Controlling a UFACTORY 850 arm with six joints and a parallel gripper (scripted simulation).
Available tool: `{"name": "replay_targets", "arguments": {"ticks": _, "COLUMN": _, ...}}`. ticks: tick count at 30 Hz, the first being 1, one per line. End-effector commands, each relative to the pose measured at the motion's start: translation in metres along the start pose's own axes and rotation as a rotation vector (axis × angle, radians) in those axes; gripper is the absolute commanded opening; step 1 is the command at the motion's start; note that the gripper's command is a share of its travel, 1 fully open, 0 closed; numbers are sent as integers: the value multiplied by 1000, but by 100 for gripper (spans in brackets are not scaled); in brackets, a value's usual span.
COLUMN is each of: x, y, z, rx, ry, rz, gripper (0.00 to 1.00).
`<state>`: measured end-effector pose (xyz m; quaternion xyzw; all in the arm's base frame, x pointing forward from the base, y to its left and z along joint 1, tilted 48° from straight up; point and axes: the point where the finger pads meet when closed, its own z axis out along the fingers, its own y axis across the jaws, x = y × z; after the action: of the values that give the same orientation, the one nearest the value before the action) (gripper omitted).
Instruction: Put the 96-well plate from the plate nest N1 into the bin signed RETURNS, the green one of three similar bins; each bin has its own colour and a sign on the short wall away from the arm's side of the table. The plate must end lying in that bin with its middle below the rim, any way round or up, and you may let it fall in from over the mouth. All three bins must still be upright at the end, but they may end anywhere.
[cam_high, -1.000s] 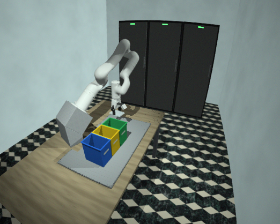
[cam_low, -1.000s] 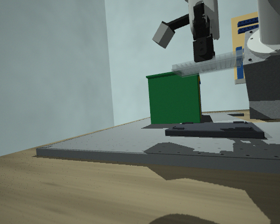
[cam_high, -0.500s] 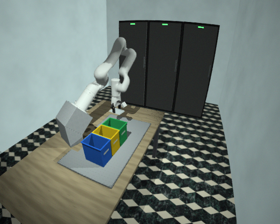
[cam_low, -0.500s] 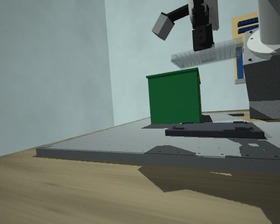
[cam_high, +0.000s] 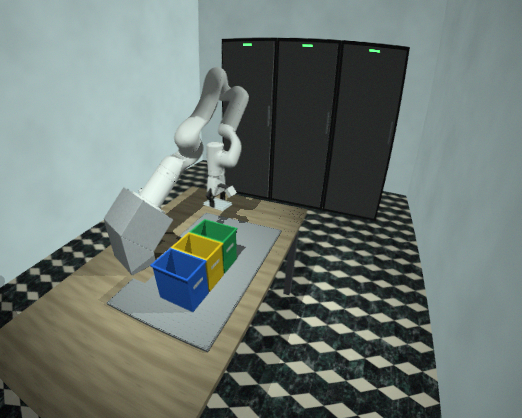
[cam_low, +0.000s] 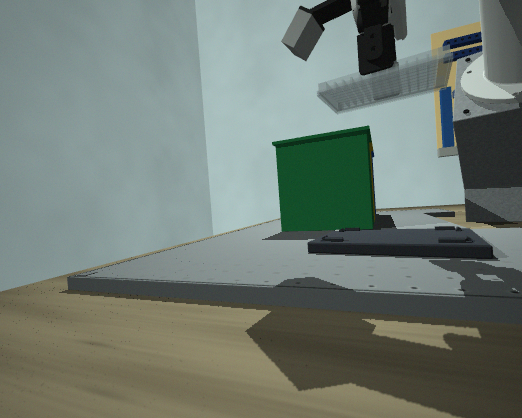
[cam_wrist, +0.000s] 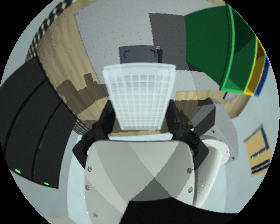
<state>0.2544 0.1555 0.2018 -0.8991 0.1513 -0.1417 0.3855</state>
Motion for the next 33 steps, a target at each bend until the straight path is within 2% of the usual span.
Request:
{"name": "replay_targets", "arguments": {"ticks": 1, "x": 0, "y": 0, "z": -6, "rx": 0, "ry": -1, "rz": 0, "gripper": 0}}
{"name": "replay_targets", "arguments": {"ticks": 33, "x": 0, "y": 0, "z": -53, "rx": 0, "ry": -1, "rz": 0, "gripper": 0}}
